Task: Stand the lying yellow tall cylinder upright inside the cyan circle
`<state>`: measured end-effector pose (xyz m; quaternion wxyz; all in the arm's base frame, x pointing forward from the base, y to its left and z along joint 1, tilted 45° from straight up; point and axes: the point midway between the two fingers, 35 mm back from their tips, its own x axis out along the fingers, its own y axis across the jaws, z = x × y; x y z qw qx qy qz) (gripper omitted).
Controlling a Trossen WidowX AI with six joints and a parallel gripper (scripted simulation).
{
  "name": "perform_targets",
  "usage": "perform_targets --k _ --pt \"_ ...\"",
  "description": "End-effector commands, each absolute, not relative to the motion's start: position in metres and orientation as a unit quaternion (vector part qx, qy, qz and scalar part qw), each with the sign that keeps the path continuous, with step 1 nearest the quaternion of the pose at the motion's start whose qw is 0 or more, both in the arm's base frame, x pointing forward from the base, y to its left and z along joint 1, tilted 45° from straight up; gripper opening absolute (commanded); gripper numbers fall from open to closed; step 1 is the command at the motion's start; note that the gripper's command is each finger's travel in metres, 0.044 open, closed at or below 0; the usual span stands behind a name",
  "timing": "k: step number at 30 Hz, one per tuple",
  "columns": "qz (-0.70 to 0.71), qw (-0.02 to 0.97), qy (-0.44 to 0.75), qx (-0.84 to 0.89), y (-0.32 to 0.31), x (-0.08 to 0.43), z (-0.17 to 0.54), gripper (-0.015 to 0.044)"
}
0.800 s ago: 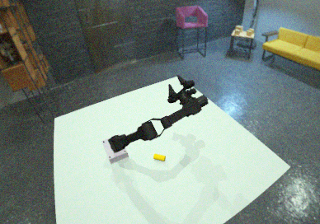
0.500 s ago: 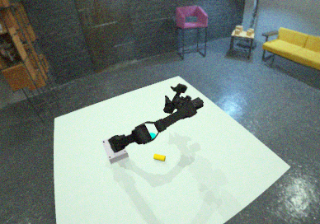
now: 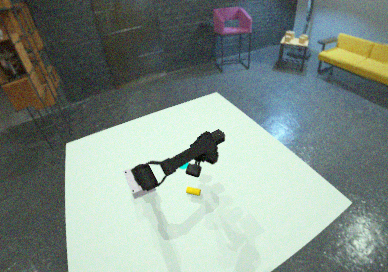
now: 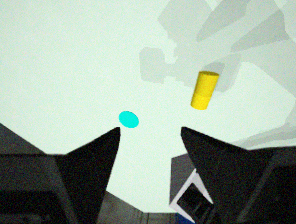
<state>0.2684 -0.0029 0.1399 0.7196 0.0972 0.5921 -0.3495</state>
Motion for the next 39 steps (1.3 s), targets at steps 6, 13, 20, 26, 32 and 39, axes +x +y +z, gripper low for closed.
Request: perform_targets --k 6,13,20,26,32,39 --pt "-0.458 0.735 0.499 -0.032 -0.058 0.235 0.168 0.0309" --pt "-0.455 0.735 0.502 -0.027 -0.095 0.246 0.126 0.0309" --pt "-0.459 0.735 0.497 -0.033 -0.136 0.244 0.091 0.0309" --pt "-0.459 0.735 0.497 -0.033 -0.136 0.244 0.091 0.0204" --pt "-0.459 0.735 0.497 -0.033 -0.136 0.244 0.091 0.0105" --pt "-0.457 0.735 0.499 -0.03 -0.125 0.246 0.1 0.0105"
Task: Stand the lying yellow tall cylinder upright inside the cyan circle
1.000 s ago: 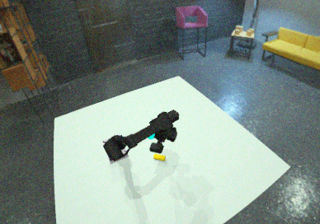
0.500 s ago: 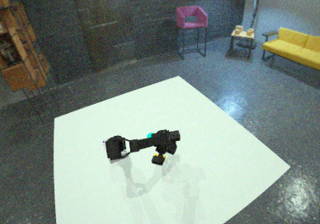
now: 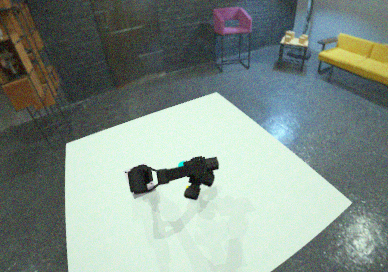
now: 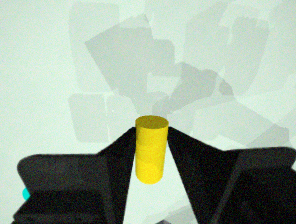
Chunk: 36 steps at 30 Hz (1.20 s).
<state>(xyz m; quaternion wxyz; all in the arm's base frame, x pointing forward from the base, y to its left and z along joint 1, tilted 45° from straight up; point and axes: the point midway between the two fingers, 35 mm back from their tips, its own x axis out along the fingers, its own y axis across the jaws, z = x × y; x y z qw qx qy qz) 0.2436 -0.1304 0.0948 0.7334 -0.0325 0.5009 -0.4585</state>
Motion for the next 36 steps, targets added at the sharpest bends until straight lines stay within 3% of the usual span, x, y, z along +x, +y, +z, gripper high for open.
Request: perform_targets --k 1,36 --pt "-0.457 0.735 0.499 -0.03 -0.123 0.246 0.102 0.0105" --pt "-0.438 0.734 0.515 -0.055 -0.052 0.238 0.164 0.0105"
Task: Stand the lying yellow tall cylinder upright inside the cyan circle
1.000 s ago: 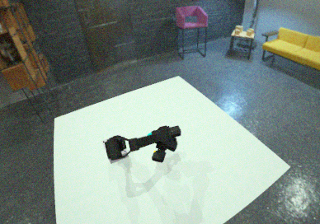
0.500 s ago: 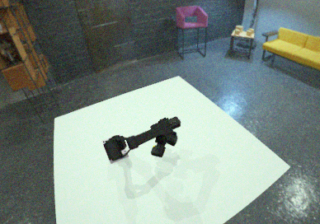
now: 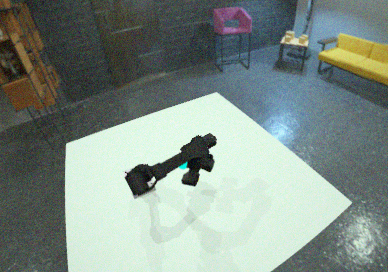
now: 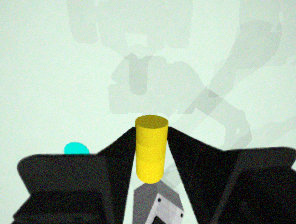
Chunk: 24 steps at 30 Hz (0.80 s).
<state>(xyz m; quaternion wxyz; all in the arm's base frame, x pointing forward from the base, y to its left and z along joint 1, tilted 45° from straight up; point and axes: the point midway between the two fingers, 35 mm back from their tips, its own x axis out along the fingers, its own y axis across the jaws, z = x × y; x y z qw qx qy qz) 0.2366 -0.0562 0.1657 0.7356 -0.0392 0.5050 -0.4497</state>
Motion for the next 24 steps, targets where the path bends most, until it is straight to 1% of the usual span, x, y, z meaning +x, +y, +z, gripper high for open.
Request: perform_targets --k 1,24 --pt "-0.43 0.734 0.522 -0.064 -0.05 0.239 0.162 0.0105" --pt "-0.228 0.685 0.634 -0.277 0.008 0.255 0.12 0.0105"
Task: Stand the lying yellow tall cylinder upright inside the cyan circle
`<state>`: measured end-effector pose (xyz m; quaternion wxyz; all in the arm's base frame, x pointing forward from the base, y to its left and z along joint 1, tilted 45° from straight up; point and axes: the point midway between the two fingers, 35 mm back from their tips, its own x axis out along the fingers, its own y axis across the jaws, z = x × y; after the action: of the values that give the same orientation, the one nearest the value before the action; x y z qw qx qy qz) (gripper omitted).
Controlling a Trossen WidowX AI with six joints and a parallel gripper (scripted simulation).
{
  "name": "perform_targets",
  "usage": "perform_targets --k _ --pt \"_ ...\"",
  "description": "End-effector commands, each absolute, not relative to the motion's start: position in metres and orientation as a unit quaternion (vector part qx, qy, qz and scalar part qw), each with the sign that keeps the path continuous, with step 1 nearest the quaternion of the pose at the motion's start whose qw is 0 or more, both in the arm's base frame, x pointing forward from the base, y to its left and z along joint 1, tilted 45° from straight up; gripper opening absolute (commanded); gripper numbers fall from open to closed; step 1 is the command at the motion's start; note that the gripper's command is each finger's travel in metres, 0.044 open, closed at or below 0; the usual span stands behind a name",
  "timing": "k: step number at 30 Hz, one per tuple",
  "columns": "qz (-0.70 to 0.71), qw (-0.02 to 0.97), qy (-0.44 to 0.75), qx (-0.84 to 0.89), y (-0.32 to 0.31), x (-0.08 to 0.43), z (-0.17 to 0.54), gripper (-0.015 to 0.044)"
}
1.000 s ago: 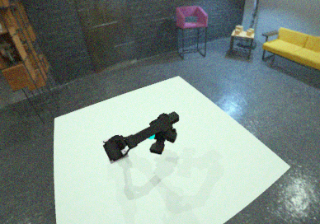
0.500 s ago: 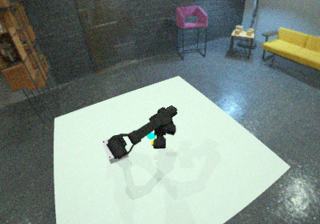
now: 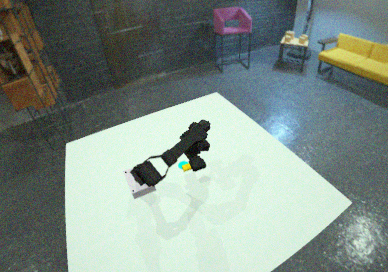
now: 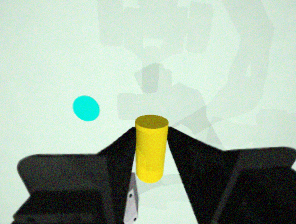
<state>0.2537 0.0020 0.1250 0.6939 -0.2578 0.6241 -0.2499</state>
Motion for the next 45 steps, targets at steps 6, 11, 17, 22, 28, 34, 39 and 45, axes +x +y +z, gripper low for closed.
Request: perform_targets --k 6,11,17,22,28,34,39,45 --pt "-0.173 0.661 0.651 -0.331 0.024 0.255 0.108 0.0105" --pt "-0.127 0.636 0.662 -0.375 0.036 0.255 0.099 0.0105" --pt "-0.074 0.601 0.671 -0.427 0.05 0.255 0.087 0.0105" --pt "-0.03 0.569 0.676 -0.468 0.061 0.253 0.077 0.0105" --pt "0.022 0.526 0.677 -0.515 0.075 0.25 0.065 0.0105" --pt "0.073 0.479 0.674 -0.558 0.087 0.246 0.053 0.0105" --pt "0.115 0.437 0.668 -0.591 0.098 0.242 0.043 0.0105" --pt "0.158 0.39 0.659 -0.624 0.108 0.237 0.032 0.0105"
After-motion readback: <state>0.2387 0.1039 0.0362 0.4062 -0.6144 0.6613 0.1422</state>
